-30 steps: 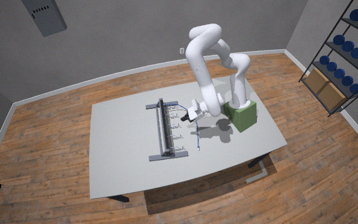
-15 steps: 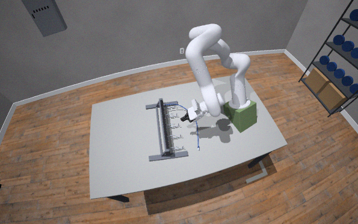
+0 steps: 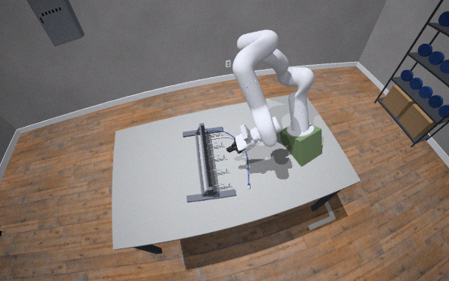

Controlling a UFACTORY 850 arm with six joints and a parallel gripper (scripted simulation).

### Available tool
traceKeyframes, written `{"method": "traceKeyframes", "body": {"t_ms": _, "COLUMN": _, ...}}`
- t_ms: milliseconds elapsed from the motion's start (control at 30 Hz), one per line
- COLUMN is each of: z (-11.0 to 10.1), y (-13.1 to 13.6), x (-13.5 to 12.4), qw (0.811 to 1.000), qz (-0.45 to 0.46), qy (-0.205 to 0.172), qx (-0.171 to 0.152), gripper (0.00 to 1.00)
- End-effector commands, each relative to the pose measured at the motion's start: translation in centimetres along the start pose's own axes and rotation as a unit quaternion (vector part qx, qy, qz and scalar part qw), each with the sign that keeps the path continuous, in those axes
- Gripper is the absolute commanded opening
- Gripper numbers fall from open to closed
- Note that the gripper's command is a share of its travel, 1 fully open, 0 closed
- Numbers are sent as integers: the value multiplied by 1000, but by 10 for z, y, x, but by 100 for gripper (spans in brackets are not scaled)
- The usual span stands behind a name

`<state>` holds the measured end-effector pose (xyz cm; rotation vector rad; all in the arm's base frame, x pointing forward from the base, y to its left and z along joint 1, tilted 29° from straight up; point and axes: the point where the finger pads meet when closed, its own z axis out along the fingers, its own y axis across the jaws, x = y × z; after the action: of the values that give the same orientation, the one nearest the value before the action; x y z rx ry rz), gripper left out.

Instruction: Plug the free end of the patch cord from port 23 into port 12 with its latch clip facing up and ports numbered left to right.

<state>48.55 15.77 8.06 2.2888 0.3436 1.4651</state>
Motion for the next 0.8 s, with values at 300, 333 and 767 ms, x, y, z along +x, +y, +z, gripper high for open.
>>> {"method": "traceKeyframes", "body": {"t_ms": 300, "z": 0, "y": 0, "x": 1, "qw": 1000, "qz": 0, "qy": 1, "qx": 0, "gripper": 0}}
{"method": "traceKeyframes", "body": {"t_ms": 333, "z": 0, "y": 0, "x": 1, "qw": 1000, "qz": 0, "qy": 1, "qx": 0, "gripper": 0}}
{"method": "traceKeyframes", "body": {"t_ms": 767, "z": -9, "y": 0, "x": 1, "qw": 1000, "qz": 0, "qy": 1, "qx": 0, "gripper": 0}}
